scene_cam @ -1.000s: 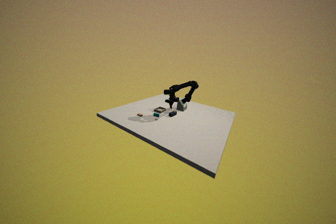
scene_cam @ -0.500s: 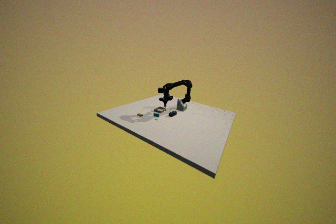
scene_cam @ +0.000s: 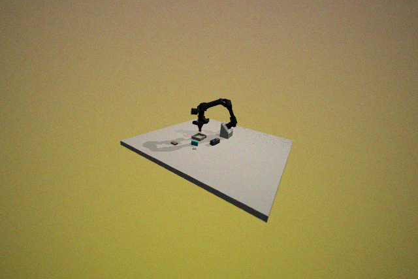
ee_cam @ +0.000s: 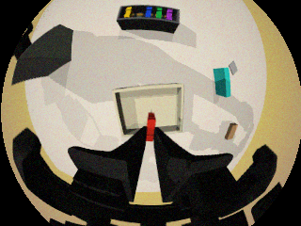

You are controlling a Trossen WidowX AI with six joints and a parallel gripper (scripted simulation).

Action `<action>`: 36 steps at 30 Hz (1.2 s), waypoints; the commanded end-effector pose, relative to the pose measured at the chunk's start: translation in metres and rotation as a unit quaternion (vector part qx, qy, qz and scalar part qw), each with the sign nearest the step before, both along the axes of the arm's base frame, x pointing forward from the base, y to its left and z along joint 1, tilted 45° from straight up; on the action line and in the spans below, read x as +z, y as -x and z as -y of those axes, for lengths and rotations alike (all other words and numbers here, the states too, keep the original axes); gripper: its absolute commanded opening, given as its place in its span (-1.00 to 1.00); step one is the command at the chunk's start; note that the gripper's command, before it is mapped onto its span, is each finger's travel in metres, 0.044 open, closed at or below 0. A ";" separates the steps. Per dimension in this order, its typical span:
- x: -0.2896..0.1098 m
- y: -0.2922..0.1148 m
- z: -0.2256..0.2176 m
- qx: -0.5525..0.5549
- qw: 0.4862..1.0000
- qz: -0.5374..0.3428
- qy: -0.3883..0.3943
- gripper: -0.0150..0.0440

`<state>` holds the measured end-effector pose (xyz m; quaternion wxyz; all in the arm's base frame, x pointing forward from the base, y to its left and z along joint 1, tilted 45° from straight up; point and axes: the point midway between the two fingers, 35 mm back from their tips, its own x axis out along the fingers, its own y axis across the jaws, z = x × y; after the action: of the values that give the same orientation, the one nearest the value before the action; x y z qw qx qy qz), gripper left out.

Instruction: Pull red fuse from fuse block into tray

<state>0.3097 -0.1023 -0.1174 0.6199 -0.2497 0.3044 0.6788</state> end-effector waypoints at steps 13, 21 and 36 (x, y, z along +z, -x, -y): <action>-0.018 0.001 -0.012 0.006 1.000 0.002 0.001 -0.49; -0.027 0.003 -0.021 0.006 1.000 0.002 0.000 -0.49; -0.030 0.003 -0.023 0.008 1.000 0.005 0.003 0.13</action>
<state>0.3065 -0.0794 -0.1479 0.6155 -0.2570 0.3011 0.6815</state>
